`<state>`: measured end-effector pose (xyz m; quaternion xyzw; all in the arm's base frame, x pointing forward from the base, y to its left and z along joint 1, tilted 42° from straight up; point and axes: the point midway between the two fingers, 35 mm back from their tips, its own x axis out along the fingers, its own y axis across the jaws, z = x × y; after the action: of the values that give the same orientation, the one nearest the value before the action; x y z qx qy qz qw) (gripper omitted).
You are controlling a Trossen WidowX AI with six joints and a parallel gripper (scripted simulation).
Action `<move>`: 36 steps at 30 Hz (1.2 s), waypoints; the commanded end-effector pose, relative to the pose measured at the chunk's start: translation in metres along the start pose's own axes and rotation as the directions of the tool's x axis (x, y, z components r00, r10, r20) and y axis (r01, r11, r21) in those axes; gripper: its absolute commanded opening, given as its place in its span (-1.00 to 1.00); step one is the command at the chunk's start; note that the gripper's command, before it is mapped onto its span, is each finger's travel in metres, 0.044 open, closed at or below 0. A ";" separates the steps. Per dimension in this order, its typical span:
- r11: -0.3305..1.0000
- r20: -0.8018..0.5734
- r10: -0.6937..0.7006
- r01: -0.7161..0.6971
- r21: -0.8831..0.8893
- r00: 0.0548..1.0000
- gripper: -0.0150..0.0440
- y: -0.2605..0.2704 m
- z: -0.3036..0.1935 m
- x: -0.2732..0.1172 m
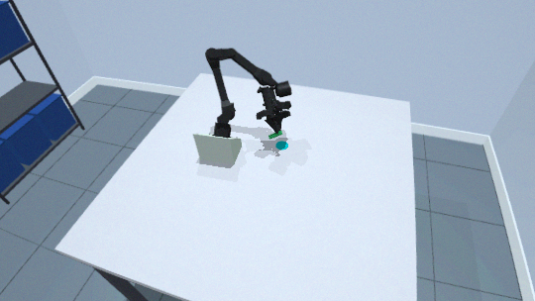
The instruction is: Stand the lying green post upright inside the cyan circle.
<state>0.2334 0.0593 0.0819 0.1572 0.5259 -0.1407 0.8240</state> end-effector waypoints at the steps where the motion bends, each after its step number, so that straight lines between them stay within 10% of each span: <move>1: 1.000 0.035 -0.001 0.001 0.015 0.999 -0.42 0.000 0.001 -0.001; 36: 0.995 0.264 0.018 -0.044 0.094 0.964 -0.42 0.005 0.005 -0.009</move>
<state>0.2353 0.0623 0.0913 0.1794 0.4156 -0.1697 0.8754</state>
